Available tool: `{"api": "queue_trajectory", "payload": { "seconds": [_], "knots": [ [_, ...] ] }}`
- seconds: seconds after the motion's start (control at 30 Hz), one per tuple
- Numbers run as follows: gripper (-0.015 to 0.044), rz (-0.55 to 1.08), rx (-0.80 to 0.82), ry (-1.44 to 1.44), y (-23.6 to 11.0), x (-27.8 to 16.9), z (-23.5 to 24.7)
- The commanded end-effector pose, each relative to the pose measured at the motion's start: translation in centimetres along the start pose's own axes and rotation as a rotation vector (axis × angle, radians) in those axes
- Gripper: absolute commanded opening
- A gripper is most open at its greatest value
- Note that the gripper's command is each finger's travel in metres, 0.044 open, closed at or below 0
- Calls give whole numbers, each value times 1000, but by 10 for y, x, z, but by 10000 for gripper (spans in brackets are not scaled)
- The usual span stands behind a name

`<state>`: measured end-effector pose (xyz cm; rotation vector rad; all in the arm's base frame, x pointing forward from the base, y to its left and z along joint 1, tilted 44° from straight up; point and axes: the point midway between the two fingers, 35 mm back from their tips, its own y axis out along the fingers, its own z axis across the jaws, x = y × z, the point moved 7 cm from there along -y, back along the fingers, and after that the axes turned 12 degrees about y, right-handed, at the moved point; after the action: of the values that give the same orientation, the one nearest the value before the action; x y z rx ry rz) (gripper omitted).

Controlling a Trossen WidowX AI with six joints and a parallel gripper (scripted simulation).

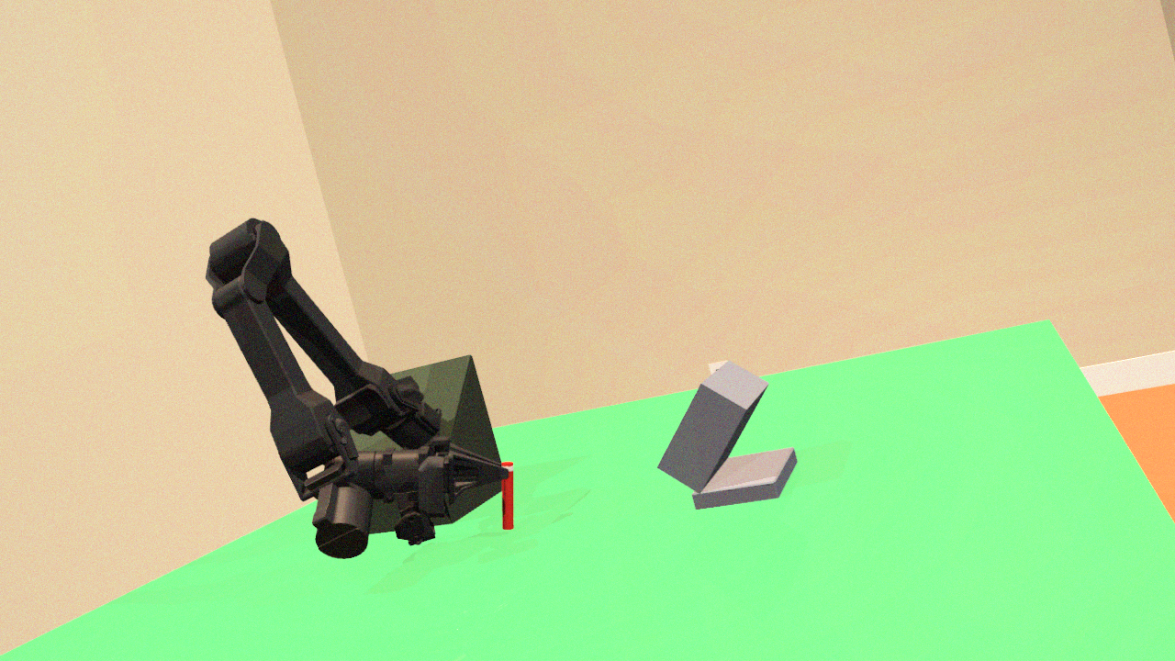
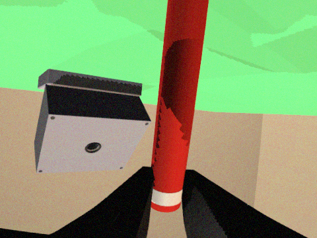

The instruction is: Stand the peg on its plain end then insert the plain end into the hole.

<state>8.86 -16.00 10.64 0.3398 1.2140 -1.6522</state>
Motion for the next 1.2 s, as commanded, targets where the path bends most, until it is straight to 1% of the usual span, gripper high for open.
{"api": "queue_trajectory", "payload": {
  "seconds": [0.0,1.17],
  "knots": [
    [49,0,0,-2,0,1,1],
    [49,13,3,11,-3,10,-1]
  ]
}}
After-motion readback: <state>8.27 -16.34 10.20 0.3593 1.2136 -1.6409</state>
